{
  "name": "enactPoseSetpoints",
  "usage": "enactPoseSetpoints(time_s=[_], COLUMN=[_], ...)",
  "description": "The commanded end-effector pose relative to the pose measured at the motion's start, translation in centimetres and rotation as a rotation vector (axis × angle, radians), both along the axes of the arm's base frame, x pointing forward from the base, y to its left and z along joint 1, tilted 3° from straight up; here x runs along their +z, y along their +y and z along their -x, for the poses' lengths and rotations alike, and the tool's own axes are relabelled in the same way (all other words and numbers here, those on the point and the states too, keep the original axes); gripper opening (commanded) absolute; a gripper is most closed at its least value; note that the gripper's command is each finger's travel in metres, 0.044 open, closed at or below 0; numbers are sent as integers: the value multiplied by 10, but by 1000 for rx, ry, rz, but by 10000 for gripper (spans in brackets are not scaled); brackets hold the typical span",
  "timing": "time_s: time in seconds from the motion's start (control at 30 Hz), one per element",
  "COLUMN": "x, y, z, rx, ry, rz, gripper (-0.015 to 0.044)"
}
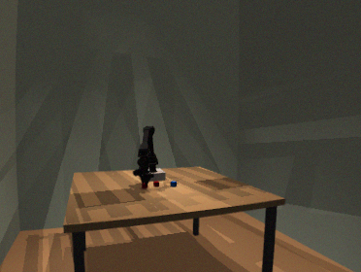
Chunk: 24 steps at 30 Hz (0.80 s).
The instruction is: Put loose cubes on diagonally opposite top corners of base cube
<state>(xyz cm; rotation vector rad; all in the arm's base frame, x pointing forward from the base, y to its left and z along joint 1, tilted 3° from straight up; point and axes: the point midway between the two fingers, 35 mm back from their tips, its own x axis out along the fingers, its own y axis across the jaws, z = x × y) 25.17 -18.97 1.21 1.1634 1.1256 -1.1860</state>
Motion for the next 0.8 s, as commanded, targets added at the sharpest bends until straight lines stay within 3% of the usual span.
enactPoseSetpoints(time_s=[0.0,0.07,0.77], x=[-3,-3,51], y=[1,1,2], z=[3,3,-1], rx=[3,3,3], ry=[9,9,8], rz=[-3,-3,-2], gripper=[134,105,105])
